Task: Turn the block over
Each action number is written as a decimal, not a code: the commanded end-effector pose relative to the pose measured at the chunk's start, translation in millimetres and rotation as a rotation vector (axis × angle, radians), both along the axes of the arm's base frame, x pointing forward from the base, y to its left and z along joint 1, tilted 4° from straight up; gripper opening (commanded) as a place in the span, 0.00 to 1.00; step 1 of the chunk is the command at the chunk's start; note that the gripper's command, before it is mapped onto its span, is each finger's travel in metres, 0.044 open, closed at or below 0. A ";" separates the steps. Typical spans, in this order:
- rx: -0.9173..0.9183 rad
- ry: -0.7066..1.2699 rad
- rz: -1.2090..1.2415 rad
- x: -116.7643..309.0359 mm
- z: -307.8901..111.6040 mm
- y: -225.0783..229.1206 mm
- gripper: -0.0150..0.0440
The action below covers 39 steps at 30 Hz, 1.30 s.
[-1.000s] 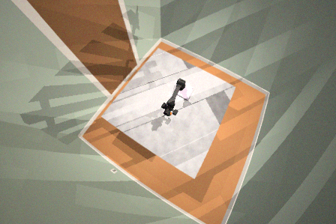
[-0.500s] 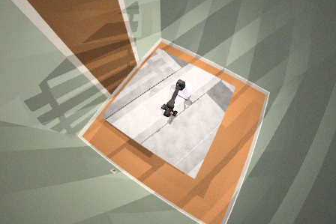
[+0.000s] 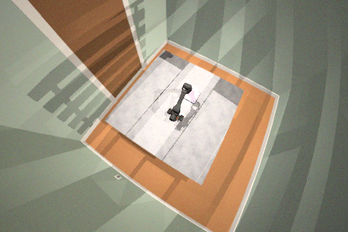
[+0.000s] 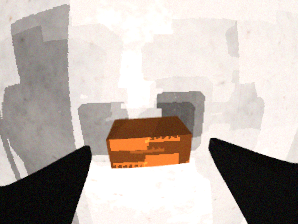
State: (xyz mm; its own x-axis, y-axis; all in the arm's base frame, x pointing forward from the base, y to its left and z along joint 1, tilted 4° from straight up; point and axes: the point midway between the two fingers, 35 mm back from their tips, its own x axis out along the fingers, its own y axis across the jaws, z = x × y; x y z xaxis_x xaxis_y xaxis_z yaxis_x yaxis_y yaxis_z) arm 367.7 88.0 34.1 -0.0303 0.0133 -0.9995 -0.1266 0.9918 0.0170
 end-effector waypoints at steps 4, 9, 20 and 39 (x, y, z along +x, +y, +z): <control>0.005 0.007 0.002 -2.9 -14.0 0.7 1.00; 0.005 0.007 0.002 -3.0 -15.1 0.7 0.87; 0.005 0.007 0.002 -3.0 -15.1 0.7 0.64; 0.005 0.007 0.002 -1.8 11.0 0.3 0.25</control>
